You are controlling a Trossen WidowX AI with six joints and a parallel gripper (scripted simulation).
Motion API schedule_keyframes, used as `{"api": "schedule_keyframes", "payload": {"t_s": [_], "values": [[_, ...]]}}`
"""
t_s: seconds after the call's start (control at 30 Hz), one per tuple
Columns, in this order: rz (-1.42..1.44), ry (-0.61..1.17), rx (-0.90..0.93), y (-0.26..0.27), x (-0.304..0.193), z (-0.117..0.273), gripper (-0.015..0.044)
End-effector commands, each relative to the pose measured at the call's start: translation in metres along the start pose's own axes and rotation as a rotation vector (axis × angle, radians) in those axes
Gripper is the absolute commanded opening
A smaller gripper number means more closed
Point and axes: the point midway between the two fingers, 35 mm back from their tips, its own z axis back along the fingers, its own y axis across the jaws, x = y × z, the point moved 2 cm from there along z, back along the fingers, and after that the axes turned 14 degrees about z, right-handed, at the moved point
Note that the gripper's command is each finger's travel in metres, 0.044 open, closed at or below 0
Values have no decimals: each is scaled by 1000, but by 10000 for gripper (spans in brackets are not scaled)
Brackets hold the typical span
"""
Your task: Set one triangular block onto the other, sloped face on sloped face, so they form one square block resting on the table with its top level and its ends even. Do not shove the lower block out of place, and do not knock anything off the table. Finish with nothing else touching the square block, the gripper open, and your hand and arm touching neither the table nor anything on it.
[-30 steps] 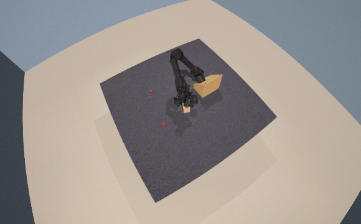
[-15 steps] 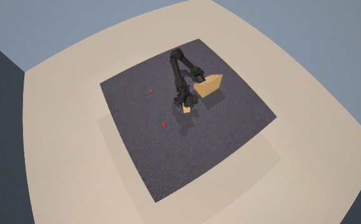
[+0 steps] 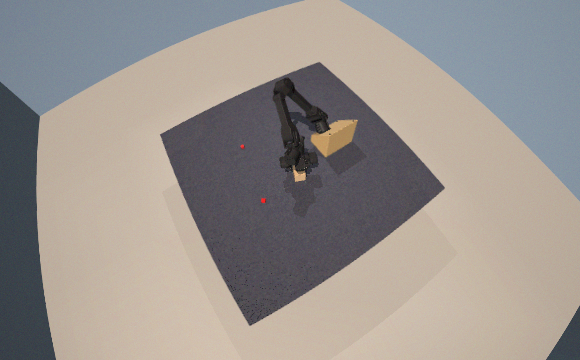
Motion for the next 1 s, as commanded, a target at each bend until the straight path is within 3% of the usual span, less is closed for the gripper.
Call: {"api": "schedule_keyframes", "payload": {"t_s": [0.0,0.3,0.57,0.97], "values": [[0,0,-1,0,0,0,440],[0,0,-1,-1,0,3,440],[1,-2,1,0,1,108,440],[4,-7,-9,-2,2,104,440]]}}
